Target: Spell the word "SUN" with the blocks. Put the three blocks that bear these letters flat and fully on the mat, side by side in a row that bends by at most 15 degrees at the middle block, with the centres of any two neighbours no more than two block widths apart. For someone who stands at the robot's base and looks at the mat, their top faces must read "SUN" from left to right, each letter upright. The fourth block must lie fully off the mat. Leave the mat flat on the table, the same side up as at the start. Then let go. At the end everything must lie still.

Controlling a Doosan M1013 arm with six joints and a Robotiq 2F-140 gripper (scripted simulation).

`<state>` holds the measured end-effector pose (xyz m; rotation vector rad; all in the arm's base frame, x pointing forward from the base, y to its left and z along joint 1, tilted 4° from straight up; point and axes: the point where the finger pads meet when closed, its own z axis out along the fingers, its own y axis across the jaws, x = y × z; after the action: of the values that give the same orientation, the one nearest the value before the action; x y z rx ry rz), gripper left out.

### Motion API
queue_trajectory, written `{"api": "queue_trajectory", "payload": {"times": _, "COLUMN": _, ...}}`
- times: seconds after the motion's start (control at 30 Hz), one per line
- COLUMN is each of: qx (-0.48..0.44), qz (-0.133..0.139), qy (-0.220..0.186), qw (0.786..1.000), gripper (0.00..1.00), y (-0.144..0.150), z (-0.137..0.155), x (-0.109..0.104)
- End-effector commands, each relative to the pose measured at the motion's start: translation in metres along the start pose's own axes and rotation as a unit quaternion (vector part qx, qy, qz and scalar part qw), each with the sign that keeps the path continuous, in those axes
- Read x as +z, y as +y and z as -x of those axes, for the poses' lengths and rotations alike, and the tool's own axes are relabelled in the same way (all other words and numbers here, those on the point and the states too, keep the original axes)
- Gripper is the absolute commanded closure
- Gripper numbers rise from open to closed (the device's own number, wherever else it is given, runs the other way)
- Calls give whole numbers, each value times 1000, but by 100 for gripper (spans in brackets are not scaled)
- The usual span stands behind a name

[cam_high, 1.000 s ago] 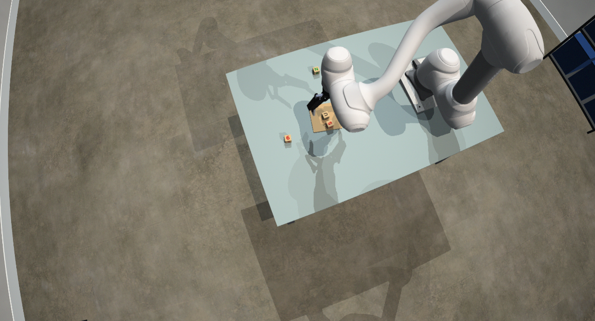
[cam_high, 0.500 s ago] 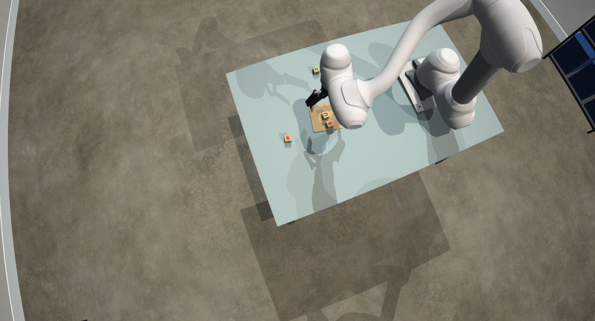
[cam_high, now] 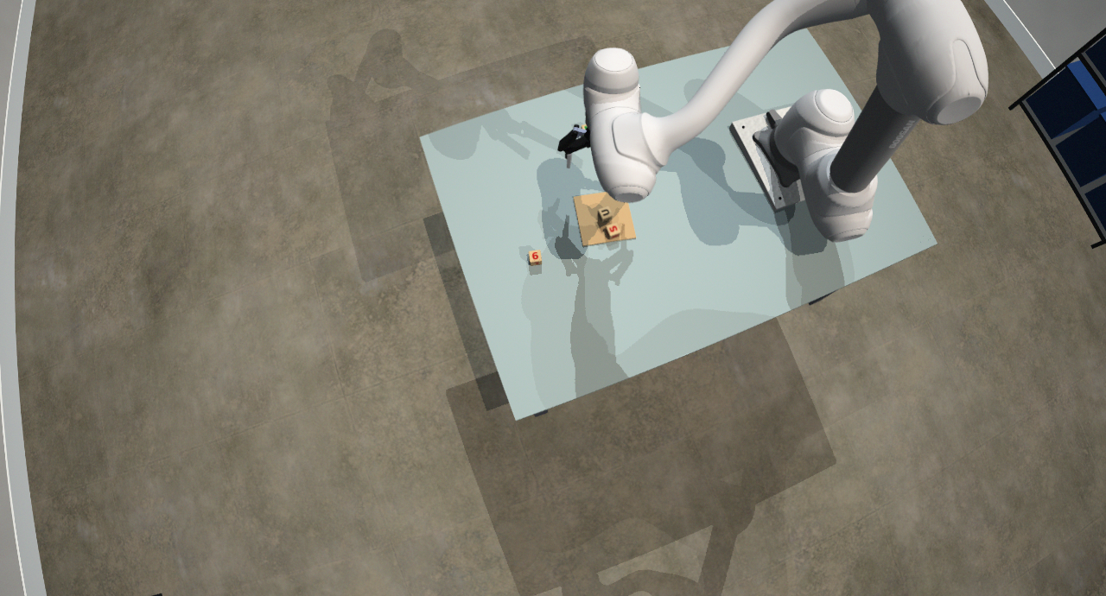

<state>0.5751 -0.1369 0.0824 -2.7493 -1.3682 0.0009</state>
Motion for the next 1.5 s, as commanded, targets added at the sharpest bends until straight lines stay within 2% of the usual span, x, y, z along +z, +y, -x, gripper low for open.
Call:
{"api": "queue_trajectory", "payload": {"times": 0.0, "qx": 69, "qz": 1, "qy": -4, "qw": 998, "gripper": 0, "y": 12, "z": 23, "x": 1}}
{"api": "queue_trajectory", "payload": {"times": 0.1, "qx": 121, "qz": 2, "qy": -4, "qw": 993, "gripper": 0, "y": 18, "z": 38, "x": 1}}
{"api": "queue_trajectory", "payload": {"times": 0.17, "qx": 121, "qz": 2, "qy": -4, "qw": 993, "gripper": 0, "y": 18, "z": 38, "x": 1}}
{"api": "queue_trajectory", "payload": {"times": 0.2, "qx": 161, "qz": 2, "qy": -4, "qw": 987, "gripper": 0, "y": 23, "z": 50, "x": 1}}
{"api": "queue_trajectory", "payload": {"times": 0.4, "qx": 260, "qz": 2, "qy": -4, "qw": 966, "gripper": 0, "y": 32, "z": 81, "x": 2}}
{"api": "queue_trajectory", "payload": {"times": 0.67, "qx": 390, "qz": 2, "qy": -4, "qw": 921, "gripper": 0, "y": 43, "z": 124, "x": 3}}
{"api": "queue_trajectory", "payload": {"times": 0.73, "qx": 390, "qz": 2, "qy": -4, "qw": 921, "gripper": 0, "y": 43, "z": 124, "x": 3}}
{"api": "queue_trajectory", "payload": {"times": 0.77, "qx": 426, "qz": 2, "qy": -4, "qw": 905, "gripper": 0, "y": 46, "z": 136, "x": 3}}
{"api": "queue_trajectory", "payload": {"times": 0.97, "qx": 511, "qz": 2, "qy": -3, "qw": 859, "gripper": 0, "y": 51, "z": 166, "x": 4}}
{"api": "queue_trajectory", "payload": {"times": 1.07, "qx": 517, "qz": 2, "qy": -3, "qw": 856, "gripper": 0, "y": 51, "z": 169, "x": 4}}
{"api": "queue_trajectory", "payload": {"times": 1.1, "qx": 517, "qz": 2, "qy": -3, "qw": 856, "gripper": 60, "y": 51, "z": 169, "x": 4}}
{"api": "queue_trajectory", "payload": {"times": 1.47, "qx": 517, "qz": 2, "qy": -3, "qw": 856, "gripper": 60, "y": 51, "z": 169, "x": 4}}
